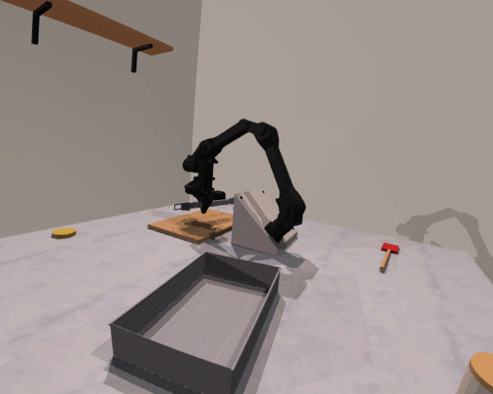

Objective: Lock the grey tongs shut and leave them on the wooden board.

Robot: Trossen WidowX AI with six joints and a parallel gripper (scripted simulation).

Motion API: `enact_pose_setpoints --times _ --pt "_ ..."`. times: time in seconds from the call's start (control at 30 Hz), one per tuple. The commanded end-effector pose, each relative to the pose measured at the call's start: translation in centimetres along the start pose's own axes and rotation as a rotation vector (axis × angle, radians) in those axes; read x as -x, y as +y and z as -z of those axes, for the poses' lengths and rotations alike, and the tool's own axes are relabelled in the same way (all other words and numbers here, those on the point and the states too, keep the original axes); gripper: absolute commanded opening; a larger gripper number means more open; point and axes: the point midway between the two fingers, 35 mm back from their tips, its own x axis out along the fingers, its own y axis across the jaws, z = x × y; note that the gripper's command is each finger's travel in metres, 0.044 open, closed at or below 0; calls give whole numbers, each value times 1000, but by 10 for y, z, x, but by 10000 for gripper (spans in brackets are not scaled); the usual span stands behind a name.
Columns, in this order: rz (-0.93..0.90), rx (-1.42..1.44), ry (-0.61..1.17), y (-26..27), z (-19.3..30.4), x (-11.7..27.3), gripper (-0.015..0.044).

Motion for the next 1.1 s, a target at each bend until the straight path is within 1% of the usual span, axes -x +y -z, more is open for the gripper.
enact_pose_setpoints --times 0.0,0.57,0.6,0.7,0.8,0.93,1.07 --pt "0 0 0 0 0 0 -19" --pt "0 0 0 0 0 0 428" --pt "0 0 0 0 0 0 440" --pt "1 0 0 0 -2 2 440" --pt "5 1 -2 -2 -19 18 440" --pt "12 11 -3 4 -68 58 440" --pt "3 12 -5 26 -126 99 440"
